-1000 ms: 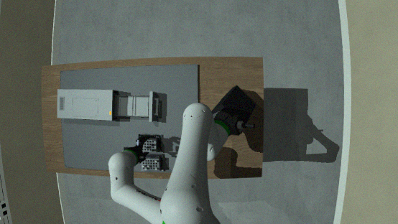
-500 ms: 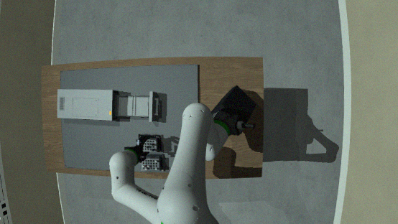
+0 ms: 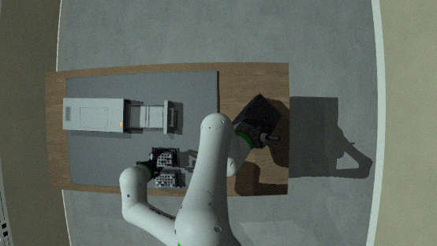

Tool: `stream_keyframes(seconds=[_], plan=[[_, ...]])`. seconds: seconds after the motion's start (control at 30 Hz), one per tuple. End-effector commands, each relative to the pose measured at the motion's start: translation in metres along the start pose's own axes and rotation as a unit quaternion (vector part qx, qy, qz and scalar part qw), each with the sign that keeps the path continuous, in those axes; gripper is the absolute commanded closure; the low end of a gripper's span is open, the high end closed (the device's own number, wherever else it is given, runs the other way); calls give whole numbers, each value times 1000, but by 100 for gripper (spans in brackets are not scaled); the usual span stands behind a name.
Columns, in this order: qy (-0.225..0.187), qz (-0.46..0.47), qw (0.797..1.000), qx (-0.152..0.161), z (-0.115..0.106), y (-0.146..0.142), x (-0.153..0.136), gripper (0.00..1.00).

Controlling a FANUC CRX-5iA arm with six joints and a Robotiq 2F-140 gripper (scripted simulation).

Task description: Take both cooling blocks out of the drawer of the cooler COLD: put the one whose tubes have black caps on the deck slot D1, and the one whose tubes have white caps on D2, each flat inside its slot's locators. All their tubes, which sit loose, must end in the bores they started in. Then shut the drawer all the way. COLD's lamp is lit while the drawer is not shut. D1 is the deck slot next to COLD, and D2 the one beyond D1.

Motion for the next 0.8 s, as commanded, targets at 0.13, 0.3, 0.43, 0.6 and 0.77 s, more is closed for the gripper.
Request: stream_keyframes(seconds=[0.13,0.3,0.43,0.6,0.77], plan=[[1,0,1000,0,-3,0,1,90],[1,0,1000,0,-6,0,1,90],[1,0,1000,0,-8,0,1,90],[1,0,1000,0,-9,0,1,90],[1,0,1000,0,-10,0,1,90]])
Point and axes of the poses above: the point where the finger pads meet when closed, its own z axis out along the fingers, its own y axis across the jaws, x = y × z, the point moved 2 cm from there along -z, back along the fingers, and after that the axes turned 15 degrees about -z, right-handed, at the moved point
